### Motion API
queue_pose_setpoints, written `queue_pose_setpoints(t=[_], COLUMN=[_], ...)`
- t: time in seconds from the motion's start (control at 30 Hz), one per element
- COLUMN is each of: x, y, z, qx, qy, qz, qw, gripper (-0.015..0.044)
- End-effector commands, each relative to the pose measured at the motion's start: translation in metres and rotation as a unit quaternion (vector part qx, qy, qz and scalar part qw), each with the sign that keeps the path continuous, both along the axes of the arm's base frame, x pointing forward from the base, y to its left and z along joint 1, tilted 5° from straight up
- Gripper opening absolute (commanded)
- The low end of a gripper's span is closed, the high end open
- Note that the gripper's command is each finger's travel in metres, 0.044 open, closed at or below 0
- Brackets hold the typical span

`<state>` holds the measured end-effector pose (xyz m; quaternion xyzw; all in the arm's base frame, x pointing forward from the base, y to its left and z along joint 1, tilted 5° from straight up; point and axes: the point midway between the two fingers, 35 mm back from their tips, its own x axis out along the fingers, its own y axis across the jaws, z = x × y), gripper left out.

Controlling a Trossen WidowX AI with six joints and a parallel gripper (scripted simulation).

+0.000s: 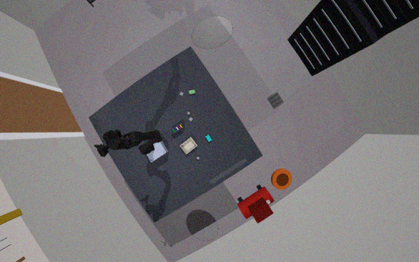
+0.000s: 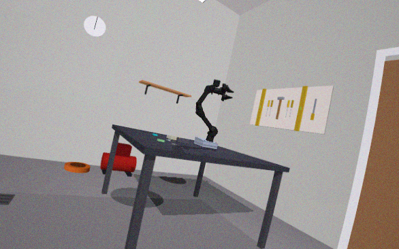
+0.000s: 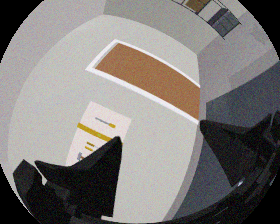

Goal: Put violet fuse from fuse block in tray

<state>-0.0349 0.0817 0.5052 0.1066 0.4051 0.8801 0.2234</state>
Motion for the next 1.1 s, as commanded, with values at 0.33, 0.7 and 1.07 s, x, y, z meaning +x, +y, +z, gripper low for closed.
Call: queue_pose_setpoints(t=[0.33,0.7,1.07], x=[-0.100,-0.123,-0.032], y=[-0.075,-0.222,-0.353], z=[-0.022,-0.069,-0.132], qx=[-0.007,0.020,0.080], qy=[-0.089,-0.196,-0.292], qz=[0.250,0.503,0.688], qw=[0.964,0.842,0.660], gripper=[0.0111,0.0074,0.0074])
